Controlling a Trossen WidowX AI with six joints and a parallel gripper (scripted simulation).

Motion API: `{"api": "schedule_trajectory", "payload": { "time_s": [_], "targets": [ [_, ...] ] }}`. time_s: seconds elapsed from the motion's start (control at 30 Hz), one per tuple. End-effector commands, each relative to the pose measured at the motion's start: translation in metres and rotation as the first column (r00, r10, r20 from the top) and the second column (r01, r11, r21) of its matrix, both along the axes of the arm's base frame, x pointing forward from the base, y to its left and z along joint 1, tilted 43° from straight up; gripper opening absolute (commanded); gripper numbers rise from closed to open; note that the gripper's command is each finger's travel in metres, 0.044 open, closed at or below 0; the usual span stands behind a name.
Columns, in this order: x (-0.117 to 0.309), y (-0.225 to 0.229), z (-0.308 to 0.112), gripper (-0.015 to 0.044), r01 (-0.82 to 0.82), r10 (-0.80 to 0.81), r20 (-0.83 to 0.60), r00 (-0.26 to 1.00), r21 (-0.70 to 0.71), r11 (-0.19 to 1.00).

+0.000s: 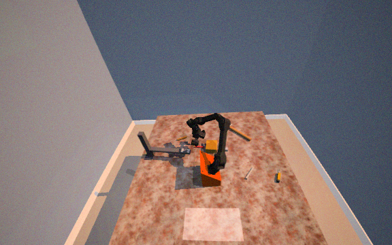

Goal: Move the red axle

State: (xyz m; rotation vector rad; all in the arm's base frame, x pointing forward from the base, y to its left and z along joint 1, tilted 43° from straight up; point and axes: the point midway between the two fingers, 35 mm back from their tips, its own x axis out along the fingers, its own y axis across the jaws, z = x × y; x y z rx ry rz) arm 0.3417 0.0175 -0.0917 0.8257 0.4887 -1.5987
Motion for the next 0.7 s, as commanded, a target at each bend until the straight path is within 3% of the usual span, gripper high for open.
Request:
{"api": "schedule_trajectory", "payload": {
  "time_s": [0.0, 0.67],
  "targets": [
    [-0.004, -0.011, 0.012, 0.044, 0.003, -0.003, 0.002, 1.0, -0.004, 1.0],
    [-0.003, -0.03, -0.008, 0.044, 0.002, -0.002, 0.002, 1.0, -0.003, 1.0]
  ]
}}
